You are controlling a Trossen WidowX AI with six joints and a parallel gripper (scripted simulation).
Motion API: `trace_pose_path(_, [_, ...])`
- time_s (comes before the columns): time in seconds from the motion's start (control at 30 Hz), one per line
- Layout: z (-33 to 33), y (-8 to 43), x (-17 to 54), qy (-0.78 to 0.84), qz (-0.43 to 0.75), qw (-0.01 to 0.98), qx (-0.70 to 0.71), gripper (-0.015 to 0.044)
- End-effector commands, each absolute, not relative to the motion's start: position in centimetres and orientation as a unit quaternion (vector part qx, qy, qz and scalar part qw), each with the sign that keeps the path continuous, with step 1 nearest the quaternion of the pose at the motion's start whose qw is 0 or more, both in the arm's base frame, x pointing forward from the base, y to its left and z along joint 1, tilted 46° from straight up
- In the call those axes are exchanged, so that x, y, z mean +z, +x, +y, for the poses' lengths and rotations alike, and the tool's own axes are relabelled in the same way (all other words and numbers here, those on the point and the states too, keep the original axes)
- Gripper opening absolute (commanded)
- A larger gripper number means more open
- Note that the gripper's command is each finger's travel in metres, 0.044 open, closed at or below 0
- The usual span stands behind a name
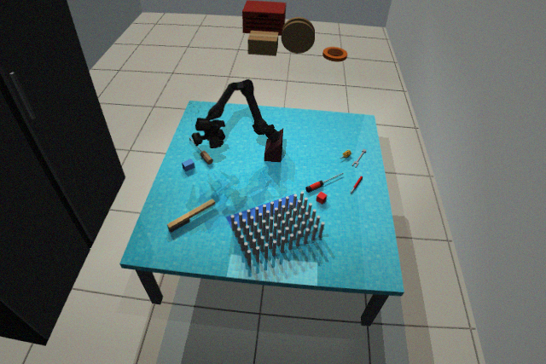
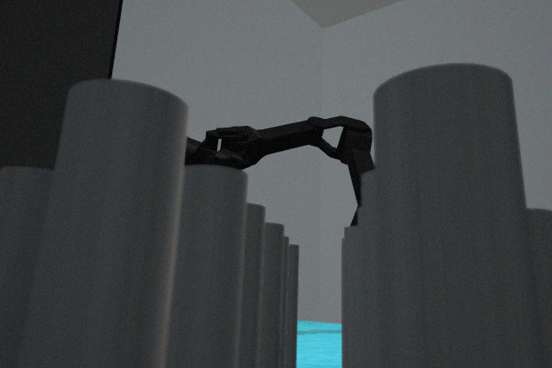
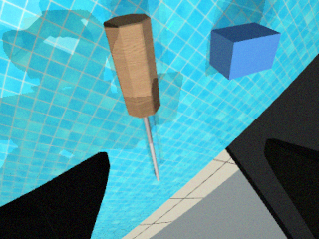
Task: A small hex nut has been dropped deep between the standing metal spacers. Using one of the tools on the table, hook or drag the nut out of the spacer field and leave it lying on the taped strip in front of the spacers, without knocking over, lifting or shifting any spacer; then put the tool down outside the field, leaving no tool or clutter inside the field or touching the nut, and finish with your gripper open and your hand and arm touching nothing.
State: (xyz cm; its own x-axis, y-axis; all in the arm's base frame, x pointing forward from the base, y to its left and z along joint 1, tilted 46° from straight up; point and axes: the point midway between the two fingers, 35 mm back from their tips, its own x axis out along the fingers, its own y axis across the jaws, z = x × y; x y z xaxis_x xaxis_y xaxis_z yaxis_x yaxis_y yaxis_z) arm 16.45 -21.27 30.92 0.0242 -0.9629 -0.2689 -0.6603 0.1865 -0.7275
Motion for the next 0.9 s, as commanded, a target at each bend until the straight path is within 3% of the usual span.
trace_pose_path(0.0, [-23.47, 16.60, 28.54, -0.610, 0.672, 0.373, -0.194, 0.0440])
trace_pose_path(0.47, [-23.37, 16.60, 28.43, -0.610, 0.672, 0.373, -0.194, 0.0440])
trace_pose_path(0.67, [-23.37, 16.60, 28.43, -0.610, 0.672, 0.373, -0.194, 0.0282])
trace_pose_path(0.87, [-23.37, 16.60, 28.43, -0.610, 0.672, 0.373, -0.194, 0.0280])
